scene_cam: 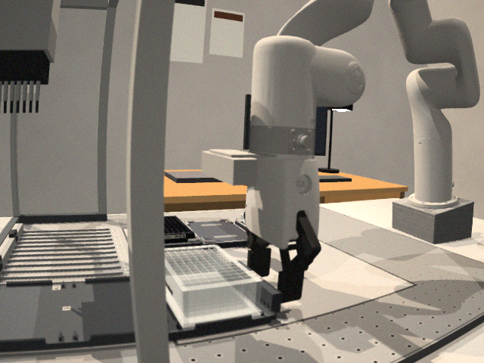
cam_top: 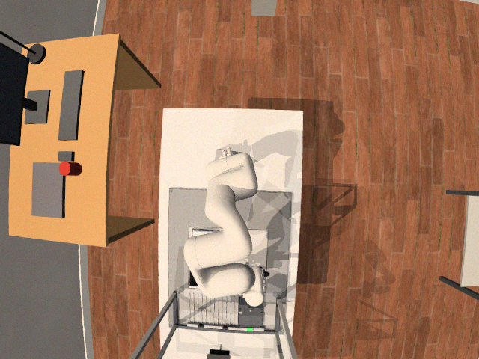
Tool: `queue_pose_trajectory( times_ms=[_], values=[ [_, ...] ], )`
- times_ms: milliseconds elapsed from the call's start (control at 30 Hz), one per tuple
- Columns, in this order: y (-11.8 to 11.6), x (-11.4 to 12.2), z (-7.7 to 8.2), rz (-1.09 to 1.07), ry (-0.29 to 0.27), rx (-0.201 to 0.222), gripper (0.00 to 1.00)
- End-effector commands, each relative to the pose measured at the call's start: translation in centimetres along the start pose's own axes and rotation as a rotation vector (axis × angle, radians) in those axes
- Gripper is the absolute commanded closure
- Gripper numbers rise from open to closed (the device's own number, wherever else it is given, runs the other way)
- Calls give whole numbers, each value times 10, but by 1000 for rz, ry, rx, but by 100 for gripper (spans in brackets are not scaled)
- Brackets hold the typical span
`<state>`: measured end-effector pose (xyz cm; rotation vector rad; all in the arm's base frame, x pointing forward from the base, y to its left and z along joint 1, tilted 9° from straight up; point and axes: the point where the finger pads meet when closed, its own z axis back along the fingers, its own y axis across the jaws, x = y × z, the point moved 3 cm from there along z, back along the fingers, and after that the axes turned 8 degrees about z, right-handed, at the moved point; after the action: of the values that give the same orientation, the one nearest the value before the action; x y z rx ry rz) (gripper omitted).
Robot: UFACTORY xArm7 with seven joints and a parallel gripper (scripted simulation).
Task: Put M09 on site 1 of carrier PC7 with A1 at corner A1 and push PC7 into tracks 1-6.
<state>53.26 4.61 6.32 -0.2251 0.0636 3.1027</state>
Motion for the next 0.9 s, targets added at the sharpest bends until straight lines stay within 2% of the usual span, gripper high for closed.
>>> queue_pose_trajectory(
  times_ms=[0, 433, 867],
  values=[
    [-1, 1, 2, 0, 5, -1, 18],
    [-1, 2, 5, 0, 5, -1, 18],
    [-1, 2, 27, 0, 5, -1, 18]
  ],
)
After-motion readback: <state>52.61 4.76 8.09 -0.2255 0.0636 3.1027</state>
